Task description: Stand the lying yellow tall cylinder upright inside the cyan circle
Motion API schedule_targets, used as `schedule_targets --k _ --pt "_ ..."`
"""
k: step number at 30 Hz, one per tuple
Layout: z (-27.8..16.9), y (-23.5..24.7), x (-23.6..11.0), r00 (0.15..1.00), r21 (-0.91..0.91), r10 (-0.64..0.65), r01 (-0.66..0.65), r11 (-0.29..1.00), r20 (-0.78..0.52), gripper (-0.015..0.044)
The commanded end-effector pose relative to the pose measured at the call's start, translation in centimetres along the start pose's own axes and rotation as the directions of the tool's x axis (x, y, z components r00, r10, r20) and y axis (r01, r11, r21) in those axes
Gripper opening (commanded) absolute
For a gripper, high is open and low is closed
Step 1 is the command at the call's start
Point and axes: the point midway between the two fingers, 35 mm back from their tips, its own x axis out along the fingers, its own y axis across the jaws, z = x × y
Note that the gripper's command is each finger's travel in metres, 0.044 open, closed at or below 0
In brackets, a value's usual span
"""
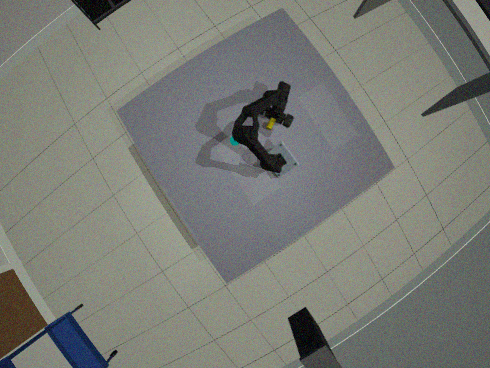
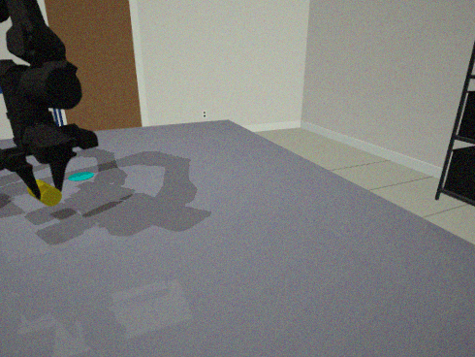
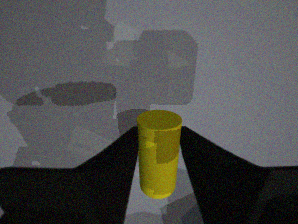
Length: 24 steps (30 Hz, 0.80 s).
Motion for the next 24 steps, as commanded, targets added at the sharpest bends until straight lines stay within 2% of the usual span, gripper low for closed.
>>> schedule_targets --k 1,19,24 --pt "0.0 -0.1 -1.1 1.000 -0.003 -0.007 0.007 1.000 0.001 0.0105" --pt "-0.4 -0.3 -6.8 1.000 -0.003 -0.007 0.007 1.000 -0.002 0.0105" --pt "-0.7 0.0 -7.1 1.000 -0.015 -0.008 0.008 1.000 0.000 0.0105"
